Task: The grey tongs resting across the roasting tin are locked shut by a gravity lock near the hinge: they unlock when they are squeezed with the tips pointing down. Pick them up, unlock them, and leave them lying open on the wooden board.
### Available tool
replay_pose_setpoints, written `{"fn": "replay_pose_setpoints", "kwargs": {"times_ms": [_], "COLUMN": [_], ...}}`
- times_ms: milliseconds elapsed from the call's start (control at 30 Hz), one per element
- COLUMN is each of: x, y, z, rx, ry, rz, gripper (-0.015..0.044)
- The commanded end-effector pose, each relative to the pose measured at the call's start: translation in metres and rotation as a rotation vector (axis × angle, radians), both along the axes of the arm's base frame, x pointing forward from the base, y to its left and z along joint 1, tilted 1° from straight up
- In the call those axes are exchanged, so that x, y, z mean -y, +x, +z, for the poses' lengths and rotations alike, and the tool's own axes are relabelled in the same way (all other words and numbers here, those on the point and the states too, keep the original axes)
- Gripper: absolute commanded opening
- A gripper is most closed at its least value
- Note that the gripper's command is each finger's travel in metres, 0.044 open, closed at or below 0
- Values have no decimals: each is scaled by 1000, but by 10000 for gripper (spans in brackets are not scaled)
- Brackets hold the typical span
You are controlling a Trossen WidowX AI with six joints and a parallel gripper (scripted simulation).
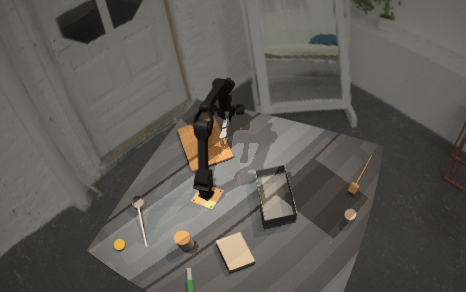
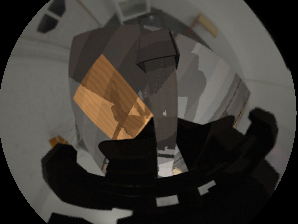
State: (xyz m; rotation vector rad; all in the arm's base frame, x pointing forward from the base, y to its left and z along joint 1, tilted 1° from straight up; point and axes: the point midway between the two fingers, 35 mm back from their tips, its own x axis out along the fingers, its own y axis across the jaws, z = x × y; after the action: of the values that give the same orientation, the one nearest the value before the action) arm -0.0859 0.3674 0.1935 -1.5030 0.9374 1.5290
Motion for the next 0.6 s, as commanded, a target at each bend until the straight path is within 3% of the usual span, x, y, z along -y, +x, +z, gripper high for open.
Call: {"fn": "replay_pose_setpoints", "kwargs": {"times_ms": [0,567], "x": [7,54], "y": [-23,-121], "z": [1,0], "rx": [-3,-3], "ry": [1,-7], "rz": [73,390], "gripper": [-150,-150]}}
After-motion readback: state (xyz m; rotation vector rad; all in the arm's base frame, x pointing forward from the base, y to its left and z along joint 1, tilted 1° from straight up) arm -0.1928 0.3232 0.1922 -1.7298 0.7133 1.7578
